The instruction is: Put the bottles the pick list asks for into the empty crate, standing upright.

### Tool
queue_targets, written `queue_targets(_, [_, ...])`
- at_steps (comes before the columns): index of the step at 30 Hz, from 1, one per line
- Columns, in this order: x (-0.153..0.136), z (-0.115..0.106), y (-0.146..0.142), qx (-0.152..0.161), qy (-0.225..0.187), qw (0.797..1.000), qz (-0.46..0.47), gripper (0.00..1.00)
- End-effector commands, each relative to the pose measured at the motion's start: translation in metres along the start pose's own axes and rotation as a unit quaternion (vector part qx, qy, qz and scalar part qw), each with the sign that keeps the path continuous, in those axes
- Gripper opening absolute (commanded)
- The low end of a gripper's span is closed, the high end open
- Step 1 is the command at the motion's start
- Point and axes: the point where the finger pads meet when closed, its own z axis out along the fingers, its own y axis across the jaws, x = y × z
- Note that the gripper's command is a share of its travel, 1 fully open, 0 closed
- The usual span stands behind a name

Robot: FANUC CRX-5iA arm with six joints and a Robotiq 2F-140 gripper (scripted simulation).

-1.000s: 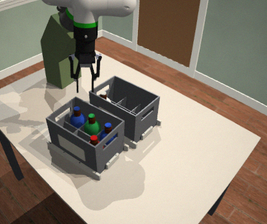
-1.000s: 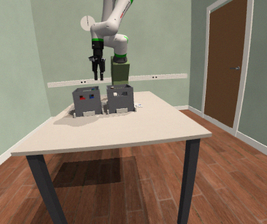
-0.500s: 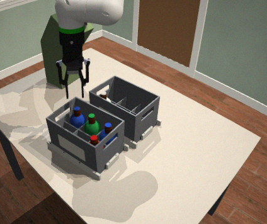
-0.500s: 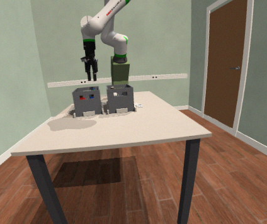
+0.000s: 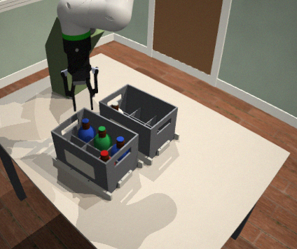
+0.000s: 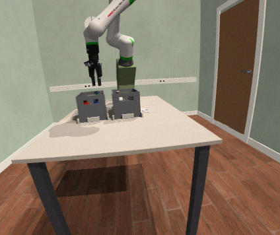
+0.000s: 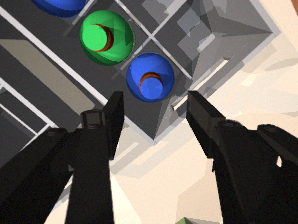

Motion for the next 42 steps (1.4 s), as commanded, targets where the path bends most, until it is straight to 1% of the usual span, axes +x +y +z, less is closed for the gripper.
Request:
queue_targets(1, [0.001,0.004,0.0,0.0,0.001,1.0,0.0,0.44])
queue_targets(42, [0.001,0.053,0.0,0.0,0.001,1.0,0.0,0.44])
